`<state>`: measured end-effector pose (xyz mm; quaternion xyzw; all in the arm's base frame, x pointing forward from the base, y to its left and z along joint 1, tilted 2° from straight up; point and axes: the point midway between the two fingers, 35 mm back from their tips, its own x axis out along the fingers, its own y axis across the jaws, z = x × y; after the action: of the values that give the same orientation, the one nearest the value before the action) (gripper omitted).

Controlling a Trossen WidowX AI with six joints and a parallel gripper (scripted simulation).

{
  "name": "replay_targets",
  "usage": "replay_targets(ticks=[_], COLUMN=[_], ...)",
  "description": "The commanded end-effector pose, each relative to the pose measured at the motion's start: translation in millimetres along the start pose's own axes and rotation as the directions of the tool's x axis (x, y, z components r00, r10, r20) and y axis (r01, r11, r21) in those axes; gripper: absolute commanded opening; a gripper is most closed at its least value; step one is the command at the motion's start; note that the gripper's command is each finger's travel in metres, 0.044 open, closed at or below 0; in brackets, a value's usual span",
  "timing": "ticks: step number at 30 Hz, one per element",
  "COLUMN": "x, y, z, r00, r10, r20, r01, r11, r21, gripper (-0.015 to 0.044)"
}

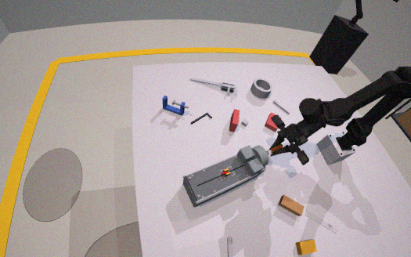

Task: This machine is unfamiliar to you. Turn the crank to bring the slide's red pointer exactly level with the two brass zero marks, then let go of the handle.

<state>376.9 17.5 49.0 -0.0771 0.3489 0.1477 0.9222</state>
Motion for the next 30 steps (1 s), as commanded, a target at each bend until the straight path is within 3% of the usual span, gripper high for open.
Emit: replay_targets(ticks=[1,30], x=[1.7,3.6], y=[8.9,11.4], z=[-1.8,-3.8], r00=[1.000,1.000], r10=[0.025,0.025], r20=[-0.005,-0.005], r01=[-0.025,-0.025], r11=[1.000,1.000], r21=[-0.004,-0.003], gripper=[0.0000,0.0000])
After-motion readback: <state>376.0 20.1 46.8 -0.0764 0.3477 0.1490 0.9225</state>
